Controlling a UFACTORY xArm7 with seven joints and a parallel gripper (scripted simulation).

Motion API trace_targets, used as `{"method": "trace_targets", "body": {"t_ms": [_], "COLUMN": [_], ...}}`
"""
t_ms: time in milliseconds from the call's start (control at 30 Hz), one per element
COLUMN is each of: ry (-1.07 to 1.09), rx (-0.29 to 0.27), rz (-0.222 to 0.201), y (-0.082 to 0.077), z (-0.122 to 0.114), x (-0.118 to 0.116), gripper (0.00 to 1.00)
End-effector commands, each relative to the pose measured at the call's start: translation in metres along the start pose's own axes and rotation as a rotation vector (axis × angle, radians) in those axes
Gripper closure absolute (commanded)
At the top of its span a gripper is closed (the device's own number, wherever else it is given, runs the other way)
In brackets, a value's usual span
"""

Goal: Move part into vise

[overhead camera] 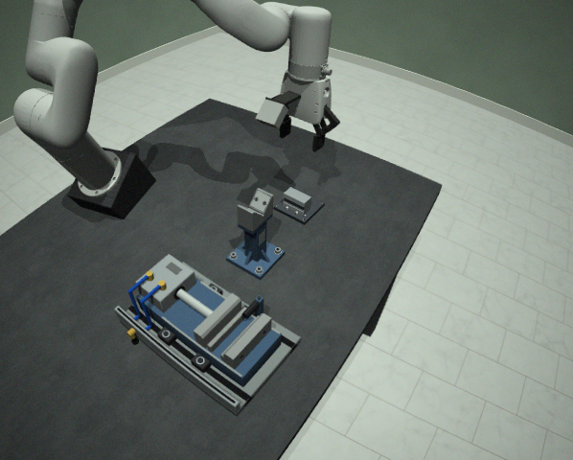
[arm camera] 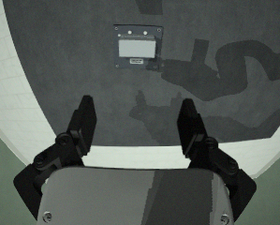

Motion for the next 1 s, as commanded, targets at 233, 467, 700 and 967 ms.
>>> {"method": "trace_targets", "body": {"t_ms": [233,467,700,967], "ry": [0.000,0.000,0.000,0.000], "rx": [-0.004,-0.004,-0.004,-0.004], "rz": [0.002,0.002,0.002,0.002], "y": [0.018,0.034,0.051,0.067], "z": [-0.001,-0.001,-0.001,-0.001], "x": [-0.001,-0.001,-0.001,-0.001], "gripper": [0.11,0.11,0.11,0.11]}}
Point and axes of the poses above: the point where the finger pads meet when closed, its own y axis out along the fingers, its own x axis across the jaws, z = x × y, the point moved 10 cm from there along -y, back along the fingers, and after that the axes turned 8 degrees about y, right-handed, at the moved point
